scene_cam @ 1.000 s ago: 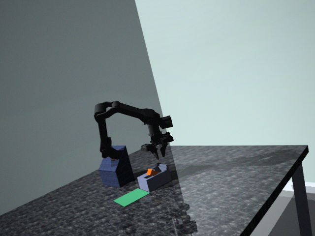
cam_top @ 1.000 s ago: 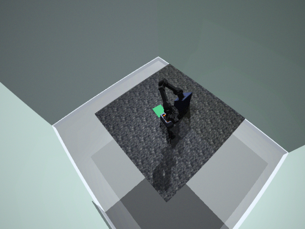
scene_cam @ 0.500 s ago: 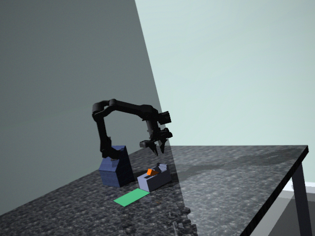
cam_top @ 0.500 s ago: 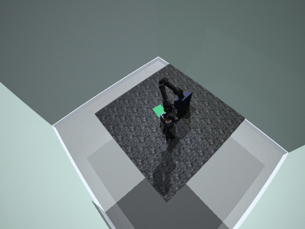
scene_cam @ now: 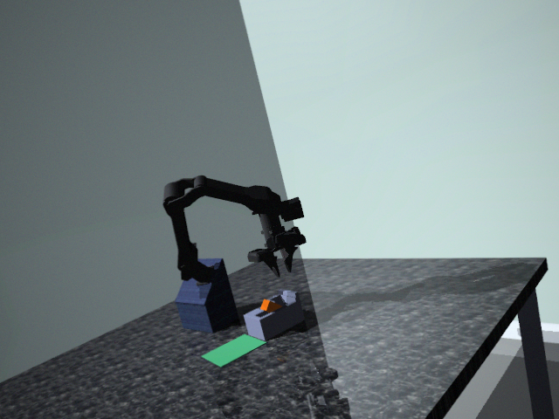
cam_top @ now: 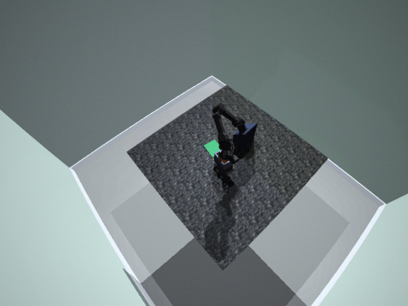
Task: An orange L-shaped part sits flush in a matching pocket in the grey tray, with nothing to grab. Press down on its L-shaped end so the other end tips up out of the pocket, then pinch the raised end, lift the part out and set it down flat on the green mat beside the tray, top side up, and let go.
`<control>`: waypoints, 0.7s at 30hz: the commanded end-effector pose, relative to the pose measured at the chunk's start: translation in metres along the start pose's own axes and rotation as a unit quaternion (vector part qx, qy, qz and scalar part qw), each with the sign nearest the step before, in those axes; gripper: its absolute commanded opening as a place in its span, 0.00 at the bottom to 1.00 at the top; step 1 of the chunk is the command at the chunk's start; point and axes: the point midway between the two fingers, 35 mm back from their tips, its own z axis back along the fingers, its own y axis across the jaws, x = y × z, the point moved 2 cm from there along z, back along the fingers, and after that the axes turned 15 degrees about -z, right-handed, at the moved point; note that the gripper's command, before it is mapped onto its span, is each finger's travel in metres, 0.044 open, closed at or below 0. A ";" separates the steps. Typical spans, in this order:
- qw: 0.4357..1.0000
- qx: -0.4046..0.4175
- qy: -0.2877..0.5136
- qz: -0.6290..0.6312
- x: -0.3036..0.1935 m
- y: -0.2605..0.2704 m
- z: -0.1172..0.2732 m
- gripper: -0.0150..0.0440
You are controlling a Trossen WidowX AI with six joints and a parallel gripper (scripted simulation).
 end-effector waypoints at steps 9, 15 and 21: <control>0.937 -0.001 0.003 0.350 0.016 -0.034 0.001 0.73; 0.812 -0.001 0.006 0.584 0.025 -0.060 0.001 0.73; 0.712 0.000 0.009 0.702 0.028 -0.075 0.001 0.73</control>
